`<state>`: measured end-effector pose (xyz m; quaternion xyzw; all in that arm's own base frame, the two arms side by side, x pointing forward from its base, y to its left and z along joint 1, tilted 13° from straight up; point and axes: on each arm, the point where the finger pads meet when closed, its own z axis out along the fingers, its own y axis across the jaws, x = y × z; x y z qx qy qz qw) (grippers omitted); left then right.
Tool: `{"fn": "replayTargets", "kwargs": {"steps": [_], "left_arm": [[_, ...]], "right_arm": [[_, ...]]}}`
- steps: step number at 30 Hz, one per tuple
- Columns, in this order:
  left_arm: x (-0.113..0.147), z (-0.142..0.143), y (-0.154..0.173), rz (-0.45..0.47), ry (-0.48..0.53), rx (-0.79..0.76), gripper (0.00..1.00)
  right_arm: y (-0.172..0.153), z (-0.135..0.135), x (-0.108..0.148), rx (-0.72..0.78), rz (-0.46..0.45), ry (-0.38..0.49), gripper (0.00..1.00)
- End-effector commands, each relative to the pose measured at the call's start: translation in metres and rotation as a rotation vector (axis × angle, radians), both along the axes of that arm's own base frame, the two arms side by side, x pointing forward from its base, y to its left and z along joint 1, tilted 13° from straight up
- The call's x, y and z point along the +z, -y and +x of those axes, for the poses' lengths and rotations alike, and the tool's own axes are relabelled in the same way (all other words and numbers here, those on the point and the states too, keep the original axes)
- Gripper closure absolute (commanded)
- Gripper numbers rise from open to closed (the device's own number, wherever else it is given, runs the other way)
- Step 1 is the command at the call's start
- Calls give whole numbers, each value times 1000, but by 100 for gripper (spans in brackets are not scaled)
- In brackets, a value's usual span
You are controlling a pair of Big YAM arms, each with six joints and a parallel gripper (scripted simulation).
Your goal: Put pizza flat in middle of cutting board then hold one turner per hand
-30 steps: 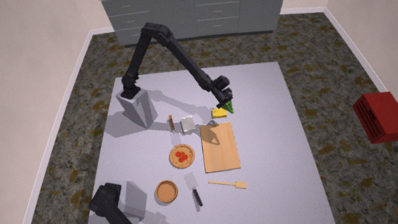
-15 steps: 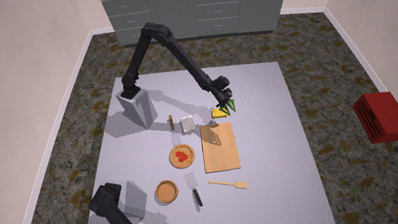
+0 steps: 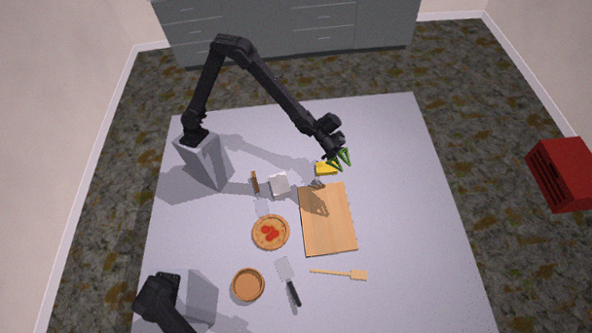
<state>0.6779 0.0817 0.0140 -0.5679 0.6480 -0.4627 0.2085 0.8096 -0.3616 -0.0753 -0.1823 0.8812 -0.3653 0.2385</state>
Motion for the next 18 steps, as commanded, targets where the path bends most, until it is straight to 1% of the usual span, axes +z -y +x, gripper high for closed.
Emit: {"fn": "replayTargets", "kwargs": {"steps": [1,9,10,11,12,13,14,15,18], "left_arm": [[-3,5,-11,5,2,11,52],[-3,5,-11,5,2,11,52],[-18,-3,8,23,-19,-26,52],[-21,-5,15,38,-19,-43,52],[-22,-6,16,57,-15,-52,52],[-26,-7,16,79,-12,-63,52],[-29,-10,17,103,-10,-75,52],[-33,-12,18,129,-8,-88,52],[-40,-17,18,209,6,-120,52]], "right_arm": [[6,17,45,-1,-23,72,52],[6,17,45,-1,-23,72,52],[-28,14,3,46,-4,-1,52],[-32,10,-11,53,1,-27,52],[-35,12,-1,62,-7,-22,52],[-38,17,22,73,-20,-6,52],[-42,19,36,85,-30,0,52],[-48,18,32,99,-33,-14,52],[-53,16,35,125,-49,-35,52]]}}
